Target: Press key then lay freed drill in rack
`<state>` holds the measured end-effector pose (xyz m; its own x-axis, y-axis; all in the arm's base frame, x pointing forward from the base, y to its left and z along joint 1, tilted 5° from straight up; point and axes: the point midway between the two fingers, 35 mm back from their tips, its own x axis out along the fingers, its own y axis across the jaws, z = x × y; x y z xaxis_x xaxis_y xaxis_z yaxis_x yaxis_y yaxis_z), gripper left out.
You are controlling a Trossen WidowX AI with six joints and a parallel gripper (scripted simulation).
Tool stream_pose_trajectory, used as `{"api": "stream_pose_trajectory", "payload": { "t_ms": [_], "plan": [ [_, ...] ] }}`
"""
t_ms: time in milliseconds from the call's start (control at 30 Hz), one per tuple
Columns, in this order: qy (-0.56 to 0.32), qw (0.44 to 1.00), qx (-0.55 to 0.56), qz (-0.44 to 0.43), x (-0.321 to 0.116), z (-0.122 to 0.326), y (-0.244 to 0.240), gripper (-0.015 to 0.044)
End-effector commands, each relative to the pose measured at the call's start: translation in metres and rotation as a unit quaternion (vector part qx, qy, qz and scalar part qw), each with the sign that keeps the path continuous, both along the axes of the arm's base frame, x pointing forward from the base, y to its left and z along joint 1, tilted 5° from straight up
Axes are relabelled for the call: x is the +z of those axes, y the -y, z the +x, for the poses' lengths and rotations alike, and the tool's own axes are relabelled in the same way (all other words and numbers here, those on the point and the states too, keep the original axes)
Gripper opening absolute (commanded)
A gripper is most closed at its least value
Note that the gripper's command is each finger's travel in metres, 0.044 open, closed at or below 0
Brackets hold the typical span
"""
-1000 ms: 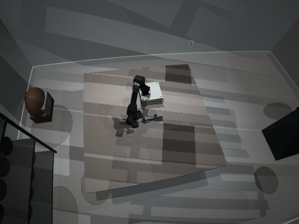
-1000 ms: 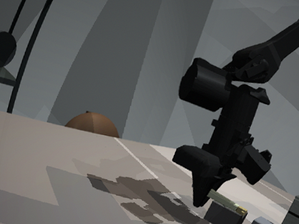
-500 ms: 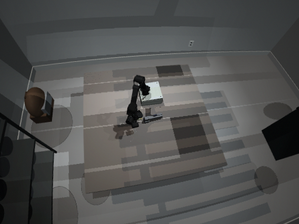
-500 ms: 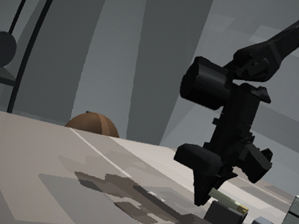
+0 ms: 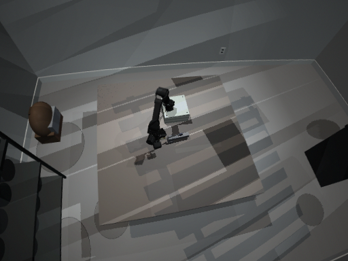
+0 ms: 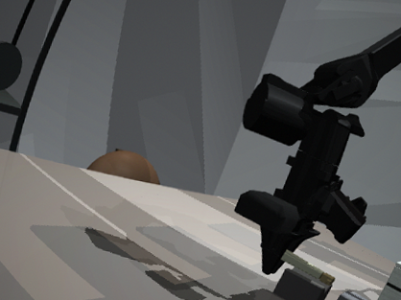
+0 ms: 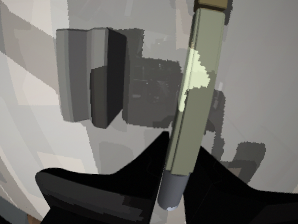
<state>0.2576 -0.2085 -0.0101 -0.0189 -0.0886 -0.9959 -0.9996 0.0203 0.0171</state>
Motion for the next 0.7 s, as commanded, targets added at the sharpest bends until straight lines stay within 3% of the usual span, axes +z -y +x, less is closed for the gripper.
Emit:
{"api": "stream_pose_trajectory", "payload": {
  "t_ms": [0, 667],
  "plan": [
    [0.003, 1.000, -0.002, -0.001, 0.0033, 0.0005, -0.0001, 0.0000],
    [0.003, 1.000, -0.002, -0.001, 0.0065, 0.0001, -0.0010, 0.0000]
  ]
}}
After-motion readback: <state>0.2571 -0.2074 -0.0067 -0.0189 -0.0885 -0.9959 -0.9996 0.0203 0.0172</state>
